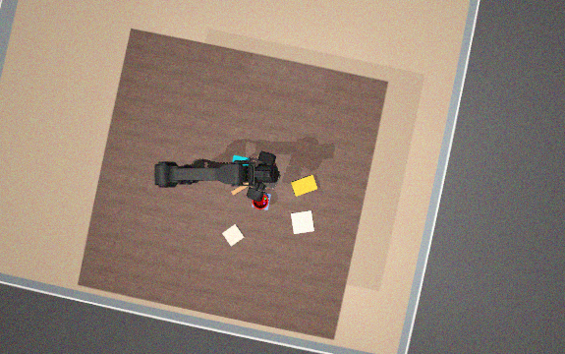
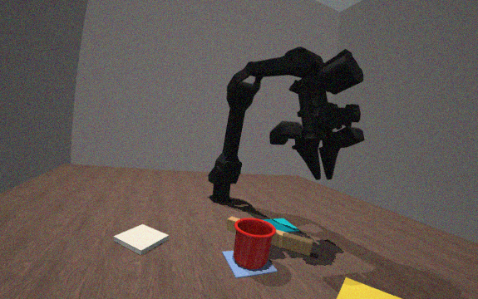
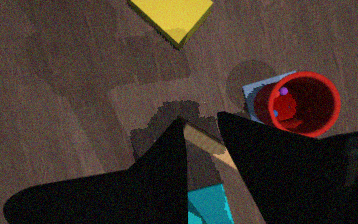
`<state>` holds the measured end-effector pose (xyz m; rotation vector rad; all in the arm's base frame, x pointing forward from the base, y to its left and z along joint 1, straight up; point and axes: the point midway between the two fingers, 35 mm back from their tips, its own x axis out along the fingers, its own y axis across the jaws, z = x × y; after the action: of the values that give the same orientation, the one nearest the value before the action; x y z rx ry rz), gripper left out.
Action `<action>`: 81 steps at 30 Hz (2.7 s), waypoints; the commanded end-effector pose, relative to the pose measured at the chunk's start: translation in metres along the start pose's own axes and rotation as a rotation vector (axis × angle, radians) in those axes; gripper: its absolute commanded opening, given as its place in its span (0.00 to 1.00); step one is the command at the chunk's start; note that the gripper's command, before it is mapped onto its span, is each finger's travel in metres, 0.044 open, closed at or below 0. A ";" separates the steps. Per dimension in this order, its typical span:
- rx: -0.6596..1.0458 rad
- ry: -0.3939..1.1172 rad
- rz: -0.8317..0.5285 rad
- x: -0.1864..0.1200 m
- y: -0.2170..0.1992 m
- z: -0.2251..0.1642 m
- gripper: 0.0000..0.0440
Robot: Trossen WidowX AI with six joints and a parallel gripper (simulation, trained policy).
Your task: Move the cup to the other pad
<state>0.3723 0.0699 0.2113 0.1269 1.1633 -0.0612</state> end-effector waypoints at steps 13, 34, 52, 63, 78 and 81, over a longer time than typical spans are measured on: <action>-0.097 0.206 -0.097 0.027 -0.037 -0.012 0.23; -0.210 0.389 -0.137 0.072 -0.084 -0.036 0.34; -0.380 0.492 -0.077 0.131 -0.100 -0.068 0.21; -0.517 0.526 -0.041 0.124 -0.105 -0.073 0.00; -0.620 0.501 0.002 0.077 -0.088 -0.070 0.00; -0.635 0.492 0.007 0.070 -0.082 -0.070 0.00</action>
<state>0.3267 -0.0061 0.1071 -0.4280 1.6333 0.3474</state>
